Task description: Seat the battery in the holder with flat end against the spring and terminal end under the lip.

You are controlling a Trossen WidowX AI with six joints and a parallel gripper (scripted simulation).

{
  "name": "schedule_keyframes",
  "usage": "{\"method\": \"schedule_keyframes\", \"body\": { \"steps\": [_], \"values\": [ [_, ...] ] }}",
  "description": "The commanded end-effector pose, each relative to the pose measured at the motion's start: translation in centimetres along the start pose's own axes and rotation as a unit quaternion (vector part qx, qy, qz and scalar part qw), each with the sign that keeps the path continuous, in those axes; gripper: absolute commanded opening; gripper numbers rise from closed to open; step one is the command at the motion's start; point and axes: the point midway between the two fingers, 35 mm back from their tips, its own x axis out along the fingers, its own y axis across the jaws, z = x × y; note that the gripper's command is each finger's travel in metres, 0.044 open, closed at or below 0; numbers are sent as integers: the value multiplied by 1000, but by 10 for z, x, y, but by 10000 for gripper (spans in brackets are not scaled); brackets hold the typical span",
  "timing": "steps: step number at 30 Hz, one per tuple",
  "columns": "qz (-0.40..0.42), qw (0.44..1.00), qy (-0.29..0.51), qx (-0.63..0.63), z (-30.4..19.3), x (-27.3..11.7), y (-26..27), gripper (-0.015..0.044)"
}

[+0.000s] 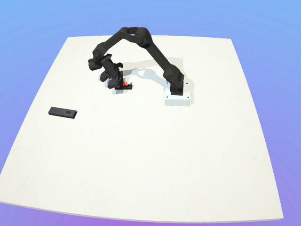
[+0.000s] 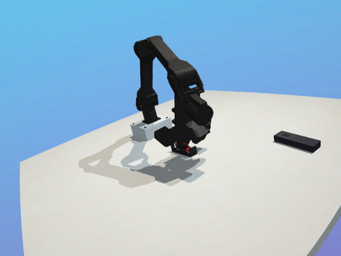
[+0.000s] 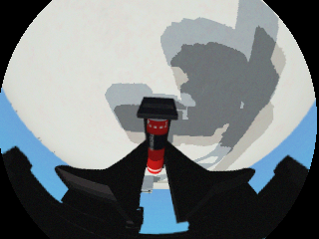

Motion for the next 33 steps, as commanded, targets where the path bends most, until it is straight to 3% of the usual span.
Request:
{"method": "schedule_keyframes", "body": {
  "steps": [1,33],
  "values": [
    [1,1000,-18,-2,4,0,0,59],
    [3,996,-92,-6,0,6,-1,59]
  ]
}}
